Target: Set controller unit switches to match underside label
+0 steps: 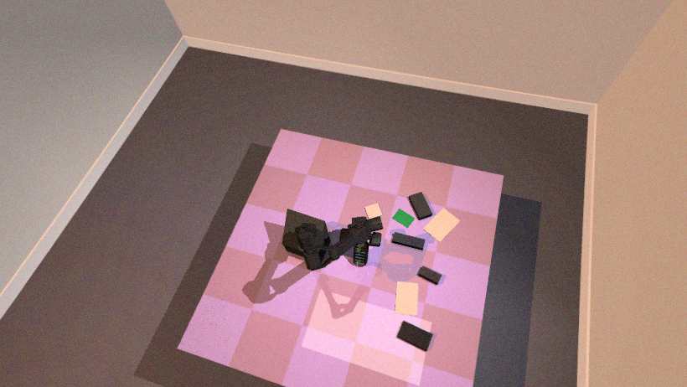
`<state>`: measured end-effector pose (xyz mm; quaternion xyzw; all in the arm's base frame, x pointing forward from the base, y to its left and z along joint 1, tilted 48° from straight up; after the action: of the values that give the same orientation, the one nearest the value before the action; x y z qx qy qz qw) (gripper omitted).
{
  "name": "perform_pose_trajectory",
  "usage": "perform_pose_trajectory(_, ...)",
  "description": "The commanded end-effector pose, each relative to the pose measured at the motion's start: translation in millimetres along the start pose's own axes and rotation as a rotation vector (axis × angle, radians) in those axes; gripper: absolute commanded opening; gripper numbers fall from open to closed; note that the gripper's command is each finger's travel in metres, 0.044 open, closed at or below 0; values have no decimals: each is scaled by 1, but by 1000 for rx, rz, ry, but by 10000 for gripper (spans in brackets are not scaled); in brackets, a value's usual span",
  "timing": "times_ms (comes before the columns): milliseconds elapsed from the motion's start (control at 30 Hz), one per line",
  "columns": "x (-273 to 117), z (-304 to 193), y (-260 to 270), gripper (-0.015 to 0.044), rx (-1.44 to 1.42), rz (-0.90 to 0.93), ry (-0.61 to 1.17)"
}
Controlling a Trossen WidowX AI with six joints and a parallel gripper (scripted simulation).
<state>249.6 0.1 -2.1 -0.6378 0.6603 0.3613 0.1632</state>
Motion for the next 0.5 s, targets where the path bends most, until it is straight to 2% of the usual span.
perform_pose_trajectory(0, 6, 2, 0, 338, 8, 18, -4)
perform_pose_trajectory(467, 9, 13, -2, 338, 8, 17, -4)
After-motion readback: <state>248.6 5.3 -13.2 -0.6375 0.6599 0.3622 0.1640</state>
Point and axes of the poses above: the point midway between the two fingers, 35 mm back from their tips, its own x axis out along the fingers, its own y axis across the jaws, z = x × y, the point moved 7 cm from there along -x, back along the fingers, and after that the axes turned 12 degrees about -x, right-handed, at the moved point
